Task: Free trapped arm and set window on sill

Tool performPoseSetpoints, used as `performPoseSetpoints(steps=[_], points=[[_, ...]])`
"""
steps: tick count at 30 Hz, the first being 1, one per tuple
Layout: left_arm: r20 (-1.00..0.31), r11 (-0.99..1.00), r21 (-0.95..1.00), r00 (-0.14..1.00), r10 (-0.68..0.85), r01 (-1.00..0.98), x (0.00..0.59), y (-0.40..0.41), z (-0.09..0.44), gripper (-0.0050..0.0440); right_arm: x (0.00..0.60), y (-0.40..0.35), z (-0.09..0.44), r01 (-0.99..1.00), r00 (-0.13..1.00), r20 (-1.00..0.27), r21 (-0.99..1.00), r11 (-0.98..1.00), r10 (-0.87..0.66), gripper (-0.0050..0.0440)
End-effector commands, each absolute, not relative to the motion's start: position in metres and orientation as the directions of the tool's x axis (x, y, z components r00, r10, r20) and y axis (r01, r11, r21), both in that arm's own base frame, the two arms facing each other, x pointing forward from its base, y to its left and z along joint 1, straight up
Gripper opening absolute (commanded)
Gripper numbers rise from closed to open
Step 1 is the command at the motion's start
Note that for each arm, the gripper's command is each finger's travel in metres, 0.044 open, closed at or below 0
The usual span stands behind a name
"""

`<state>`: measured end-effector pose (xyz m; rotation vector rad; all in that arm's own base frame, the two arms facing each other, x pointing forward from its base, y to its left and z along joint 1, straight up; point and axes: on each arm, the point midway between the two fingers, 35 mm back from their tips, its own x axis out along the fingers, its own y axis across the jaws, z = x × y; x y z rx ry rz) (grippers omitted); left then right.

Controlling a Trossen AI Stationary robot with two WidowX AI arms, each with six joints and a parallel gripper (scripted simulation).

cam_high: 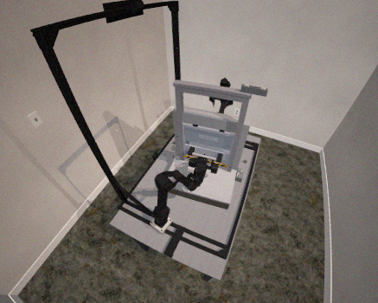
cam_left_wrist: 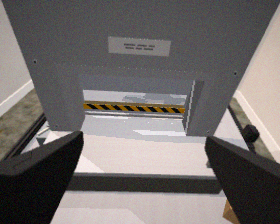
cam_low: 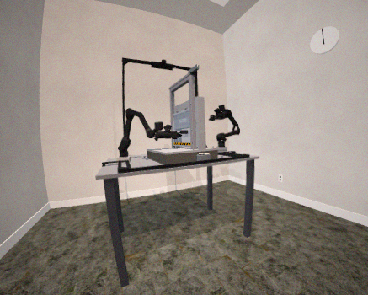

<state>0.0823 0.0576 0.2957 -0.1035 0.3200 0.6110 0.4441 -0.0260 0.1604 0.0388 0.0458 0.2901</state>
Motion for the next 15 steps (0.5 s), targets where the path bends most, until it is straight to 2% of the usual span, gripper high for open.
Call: performPoseSetpoints(steps=[1,15], points=[[-0.325,0.816,-0.004,0.773,0.545,-0.578,0.082,0.057,0.296,0.04,0.451,-0.025,0.19,-0.283,0.958,0.057,0.0,0.959,0.282,0.04],[-0.325,0.816,-0.004,0.773,0.545,-0.578,0.082,0.057,0.296,0.04,0.452,-0.025,0.176,-0.283,0.958,0.047,0.0,0.959,0.282,0.04]])
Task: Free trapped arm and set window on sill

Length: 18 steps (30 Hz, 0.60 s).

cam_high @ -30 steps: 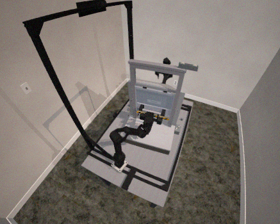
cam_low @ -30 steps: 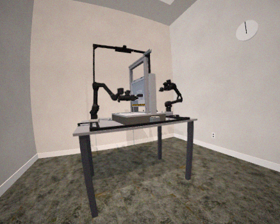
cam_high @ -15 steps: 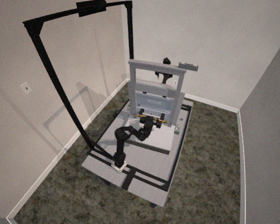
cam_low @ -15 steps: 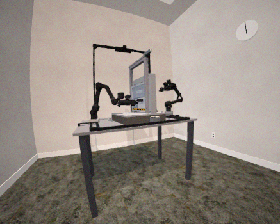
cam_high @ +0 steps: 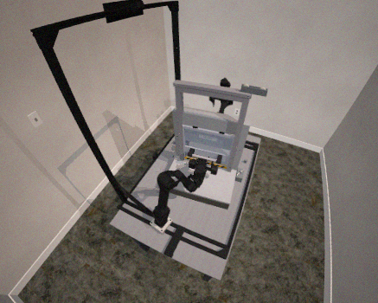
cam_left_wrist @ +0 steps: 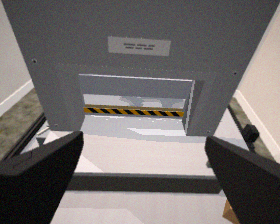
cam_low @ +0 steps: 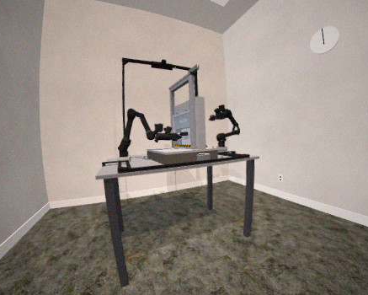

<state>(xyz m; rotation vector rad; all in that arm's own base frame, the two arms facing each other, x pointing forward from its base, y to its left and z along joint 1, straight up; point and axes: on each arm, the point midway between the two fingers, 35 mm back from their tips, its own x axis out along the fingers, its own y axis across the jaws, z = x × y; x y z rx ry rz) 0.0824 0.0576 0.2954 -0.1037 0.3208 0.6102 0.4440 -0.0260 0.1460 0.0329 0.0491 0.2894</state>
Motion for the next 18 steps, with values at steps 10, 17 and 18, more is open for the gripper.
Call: performPoseSetpoints(steps=[10,17,18], points=[[-0.325,0.816,-0.004,0.773,0.545,-0.578,0.082,0.057,0.296,0.04,0.452,-0.025,0.163,-0.283,0.958,0.039,0.0,0.959,0.283,0.04],[-0.325,0.816,-0.004,0.773,0.545,-0.578,0.082,0.058,0.296,0.04,0.451,-0.025,0.141,-0.283,0.959,0.026,0.0,0.959,0.283,0.04],[-0.325,0.816,-0.004,0.773,0.545,-0.578,0.082,0.058,0.296,0.04,0.45,-0.025,0.134,-0.283,0.959,0.021,0.0,0.959,0.283,0.04]])
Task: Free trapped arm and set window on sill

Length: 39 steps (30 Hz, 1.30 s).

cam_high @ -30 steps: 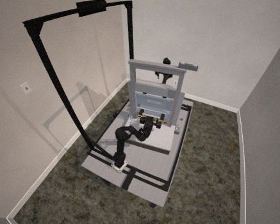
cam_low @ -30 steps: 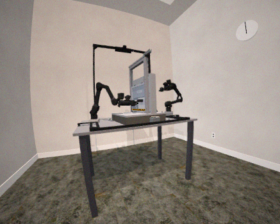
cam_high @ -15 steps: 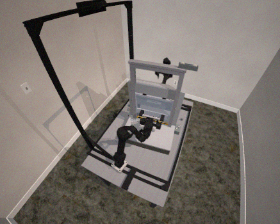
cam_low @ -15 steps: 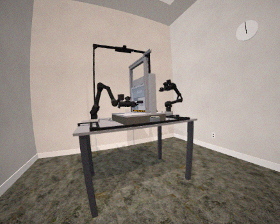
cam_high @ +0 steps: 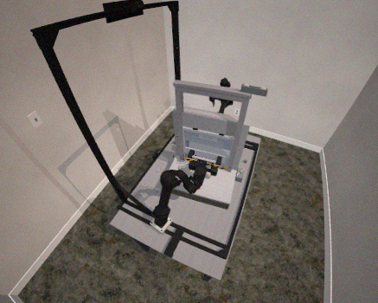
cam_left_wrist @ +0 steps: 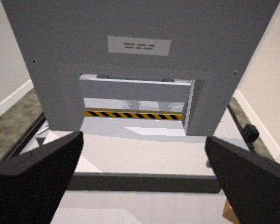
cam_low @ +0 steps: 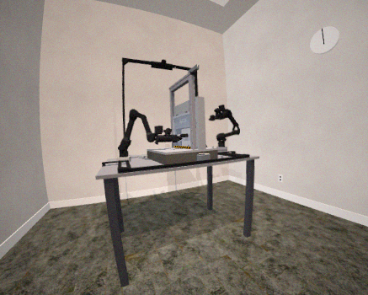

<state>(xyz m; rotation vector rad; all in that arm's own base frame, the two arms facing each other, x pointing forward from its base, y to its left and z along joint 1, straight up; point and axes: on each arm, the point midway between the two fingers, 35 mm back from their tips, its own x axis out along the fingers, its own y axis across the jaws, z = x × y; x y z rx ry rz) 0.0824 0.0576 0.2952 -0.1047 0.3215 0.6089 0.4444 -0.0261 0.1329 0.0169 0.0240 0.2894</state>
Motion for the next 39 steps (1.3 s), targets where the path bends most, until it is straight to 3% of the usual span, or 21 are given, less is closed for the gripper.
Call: performPoseSetpoints(steps=[1,16,25,39], points=[[-0.325,0.816,-0.004,0.773,0.545,-0.578,0.082,0.058,0.296,0.04,0.449,-0.025,0.127,-0.283,0.959,0.016,0.0,0.959,0.283,0.04],[-0.325,0.816,-0.004,0.773,0.545,-0.578,0.082,0.058,0.295,0.04,0.446,-0.025,0.118,-0.286,0.958,0.014,0.002,0.958,0.286,0.04],[-0.325,0.816,-0.004,0.773,0.545,-0.578,0.082,0.058,0.295,0.04,0.351,-0.053,0.116,-0.282,0.959,0.0,0.0,0.959,0.282,0.04],[-0.325,0.816,-0.004,0.773,0.545,-0.578,0.082,0.058,0.295,0.04,0.349,-0.053,0.116,-0.282,0.959,0.0,0.0,0.959,0.282,0.04]])
